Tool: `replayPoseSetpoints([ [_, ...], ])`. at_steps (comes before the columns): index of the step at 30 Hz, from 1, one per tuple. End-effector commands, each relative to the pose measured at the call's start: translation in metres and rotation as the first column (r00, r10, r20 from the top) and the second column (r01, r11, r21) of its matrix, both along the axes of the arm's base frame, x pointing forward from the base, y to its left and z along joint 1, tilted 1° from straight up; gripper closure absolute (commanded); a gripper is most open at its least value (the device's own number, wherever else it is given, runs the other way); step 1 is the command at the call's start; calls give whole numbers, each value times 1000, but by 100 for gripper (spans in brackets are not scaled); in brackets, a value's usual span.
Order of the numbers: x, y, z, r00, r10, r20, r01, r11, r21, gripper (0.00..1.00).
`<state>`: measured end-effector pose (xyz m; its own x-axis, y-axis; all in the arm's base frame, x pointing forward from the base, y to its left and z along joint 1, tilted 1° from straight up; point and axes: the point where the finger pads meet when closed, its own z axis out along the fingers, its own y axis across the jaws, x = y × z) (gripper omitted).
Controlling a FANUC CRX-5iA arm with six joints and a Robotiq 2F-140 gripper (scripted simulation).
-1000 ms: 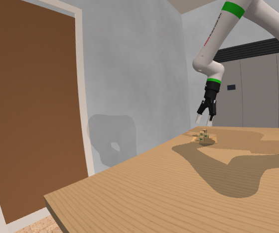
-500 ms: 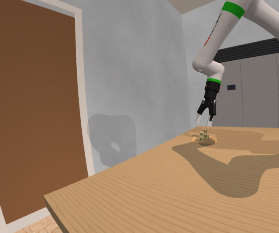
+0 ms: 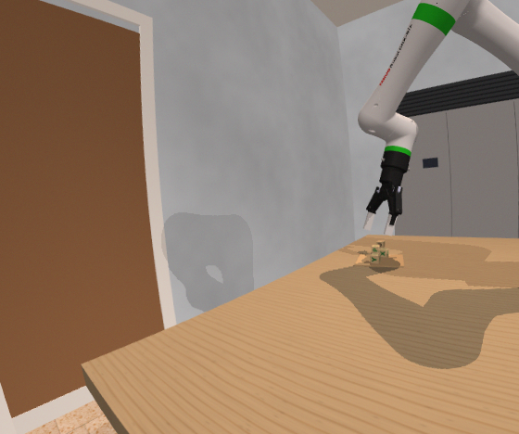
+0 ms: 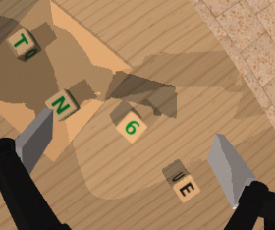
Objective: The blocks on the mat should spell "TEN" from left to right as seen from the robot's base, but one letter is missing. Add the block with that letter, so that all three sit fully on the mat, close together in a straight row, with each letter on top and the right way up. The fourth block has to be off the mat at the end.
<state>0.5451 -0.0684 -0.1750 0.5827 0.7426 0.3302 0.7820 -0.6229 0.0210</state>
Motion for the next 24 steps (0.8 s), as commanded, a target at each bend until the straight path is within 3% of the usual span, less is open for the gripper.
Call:
replayPoseSetpoints([
  [1, 0, 0, 0, 1000, 0, 0, 0, 1000, 0, 0],
  [13, 0, -1, 0, 1000, 0, 0, 0, 1000, 0, 0],
  [17, 9, -53, 1, 1000, 0, 0, 0, 1000, 0, 0],
  [19, 9, -53, 1, 1000, 0, 0, 0, 1000, 0, 0],
  [21, 17, -84, 2, 1000, 1, -1, -1, 1000, 0, 0],
  [24, 18, -92, 2, 1000, 1, -1, -1, 1000, 0, 0],
])
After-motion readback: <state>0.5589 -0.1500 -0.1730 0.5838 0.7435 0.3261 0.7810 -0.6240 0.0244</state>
